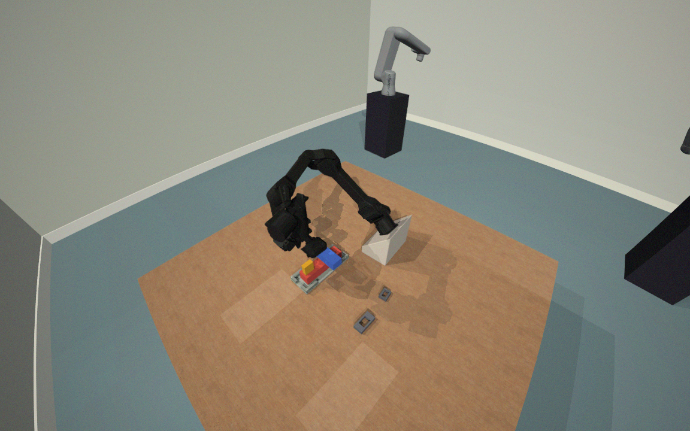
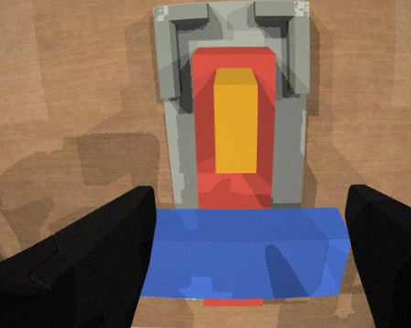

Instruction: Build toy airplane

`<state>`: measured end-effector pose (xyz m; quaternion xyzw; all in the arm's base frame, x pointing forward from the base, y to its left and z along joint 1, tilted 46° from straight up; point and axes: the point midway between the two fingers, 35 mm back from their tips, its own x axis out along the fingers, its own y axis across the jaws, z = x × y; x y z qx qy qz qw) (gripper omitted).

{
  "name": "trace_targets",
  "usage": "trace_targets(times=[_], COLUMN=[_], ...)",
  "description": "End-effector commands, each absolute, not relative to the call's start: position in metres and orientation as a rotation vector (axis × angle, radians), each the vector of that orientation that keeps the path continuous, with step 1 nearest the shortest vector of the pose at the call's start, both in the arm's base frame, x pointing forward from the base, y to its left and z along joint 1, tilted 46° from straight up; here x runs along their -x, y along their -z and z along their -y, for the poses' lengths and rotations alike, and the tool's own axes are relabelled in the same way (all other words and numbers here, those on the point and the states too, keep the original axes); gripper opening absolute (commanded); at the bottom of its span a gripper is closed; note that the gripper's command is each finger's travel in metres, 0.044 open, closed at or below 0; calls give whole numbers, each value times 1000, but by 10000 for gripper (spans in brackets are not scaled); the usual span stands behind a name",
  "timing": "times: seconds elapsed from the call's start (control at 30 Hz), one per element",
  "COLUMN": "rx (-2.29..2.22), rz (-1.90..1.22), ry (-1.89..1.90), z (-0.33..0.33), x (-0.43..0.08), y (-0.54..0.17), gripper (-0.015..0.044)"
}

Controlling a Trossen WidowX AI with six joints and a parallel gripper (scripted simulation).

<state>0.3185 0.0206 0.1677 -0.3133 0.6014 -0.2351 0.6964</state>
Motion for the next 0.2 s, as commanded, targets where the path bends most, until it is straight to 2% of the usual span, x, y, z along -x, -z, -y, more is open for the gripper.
trace_targets(times=[0.0, 0.17], rx=[696, 696], rz=[-1344, -1344], ry=[525, 525], z=[-21, -21], x=[-319, -319], y=[-168, -168], gripper=[260, 260])
